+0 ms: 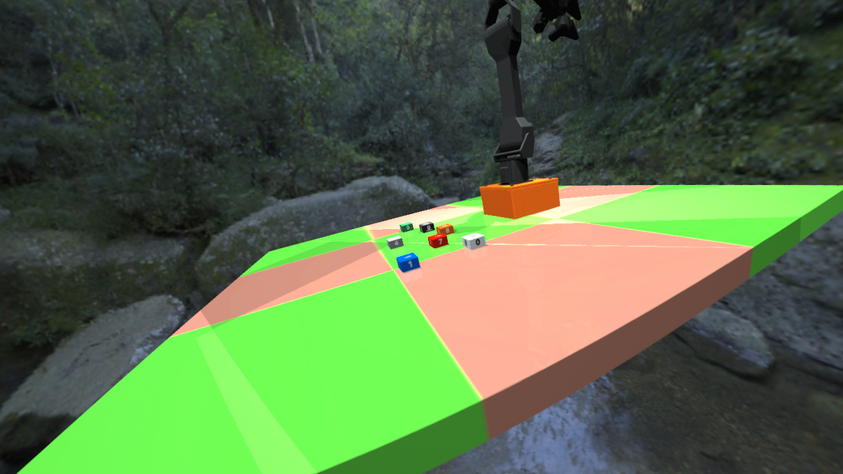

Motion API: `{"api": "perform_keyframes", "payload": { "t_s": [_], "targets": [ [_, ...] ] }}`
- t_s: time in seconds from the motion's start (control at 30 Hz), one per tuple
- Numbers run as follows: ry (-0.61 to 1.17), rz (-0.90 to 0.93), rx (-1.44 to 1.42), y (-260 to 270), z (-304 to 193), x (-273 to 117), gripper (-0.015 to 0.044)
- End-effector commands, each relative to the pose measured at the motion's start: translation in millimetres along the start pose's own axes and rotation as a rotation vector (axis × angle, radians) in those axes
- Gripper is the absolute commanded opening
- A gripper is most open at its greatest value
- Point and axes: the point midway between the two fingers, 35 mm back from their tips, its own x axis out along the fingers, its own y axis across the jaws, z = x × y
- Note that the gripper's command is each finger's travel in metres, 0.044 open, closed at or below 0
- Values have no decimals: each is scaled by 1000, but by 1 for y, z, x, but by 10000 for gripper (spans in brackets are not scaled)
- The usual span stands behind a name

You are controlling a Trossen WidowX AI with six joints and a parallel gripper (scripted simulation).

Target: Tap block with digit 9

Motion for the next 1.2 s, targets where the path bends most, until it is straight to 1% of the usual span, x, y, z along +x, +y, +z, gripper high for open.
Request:
{"api": "perform_keyframes", "payload": {
  "t_s": [0.0,0.07,0.23,0.33,0.47,0.63,0.77,0.9,1.03,1.17],
  "targets": [
    [-8,1,-1,0,3,0,400],
    [-71,13,-14,4,29,4,400],
    [-294,81,-66,26,125,4,400],
    [-393,131,-94,44,172,-1,400],
    [-512,205,-141,75,232,-16,400],
    [-637,302,-214,122,297,-47,400],
    [-719,380,-283,166,339,-78,400],
    [-784,457,-360,214,370,-114,400],
    [-834,529,-446,265,390,-153,400],
    [-869,595,-540,318,399,-192,400]
  ]
}}
